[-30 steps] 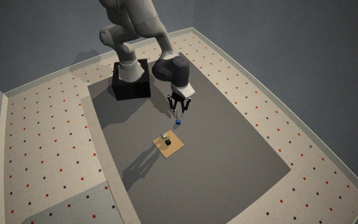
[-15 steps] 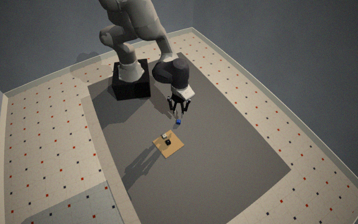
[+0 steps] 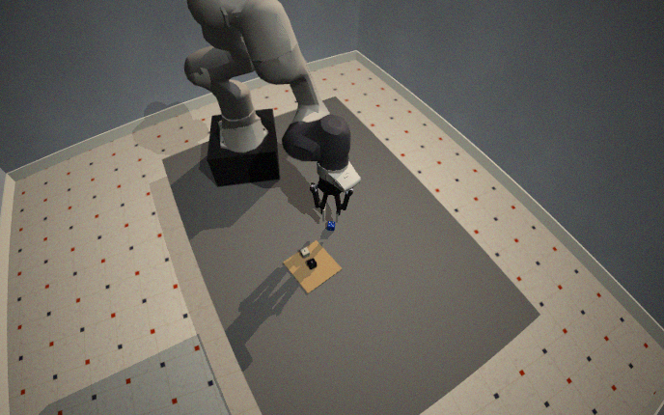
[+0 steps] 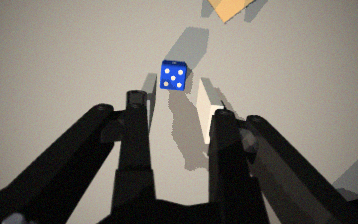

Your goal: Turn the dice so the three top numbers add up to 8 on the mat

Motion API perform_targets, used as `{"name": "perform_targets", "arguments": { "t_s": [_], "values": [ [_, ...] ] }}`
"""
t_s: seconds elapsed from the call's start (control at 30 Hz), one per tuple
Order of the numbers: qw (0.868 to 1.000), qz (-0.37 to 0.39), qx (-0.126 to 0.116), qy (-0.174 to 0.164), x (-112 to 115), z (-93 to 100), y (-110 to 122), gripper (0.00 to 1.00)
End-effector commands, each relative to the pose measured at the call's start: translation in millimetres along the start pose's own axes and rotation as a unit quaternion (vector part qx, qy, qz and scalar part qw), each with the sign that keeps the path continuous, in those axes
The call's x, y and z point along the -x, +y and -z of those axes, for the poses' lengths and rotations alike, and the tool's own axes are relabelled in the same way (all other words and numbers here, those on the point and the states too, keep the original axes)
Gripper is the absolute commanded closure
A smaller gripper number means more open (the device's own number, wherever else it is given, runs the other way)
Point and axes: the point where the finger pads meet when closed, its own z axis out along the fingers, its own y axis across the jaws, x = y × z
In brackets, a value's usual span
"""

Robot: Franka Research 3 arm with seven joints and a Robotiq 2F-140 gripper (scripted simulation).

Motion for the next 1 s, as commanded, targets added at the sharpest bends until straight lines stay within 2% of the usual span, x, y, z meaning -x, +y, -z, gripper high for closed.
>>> {"name": "perform_targets", "arguments": {
  "t_s": [0.0,0.33,0.97],
  "values": [
    [1.000,-0.007,-0.005,0.003,-1.2,-4.2,-3.5,0.75],
    [1.000,-0.007,-0.005,0.003,-1.3,-14.7,-3.6,0.75],
    [1.000,-0.007,-0.005,0.003,-1.3,-17.7,-3.6,0.75]
  ]
}}
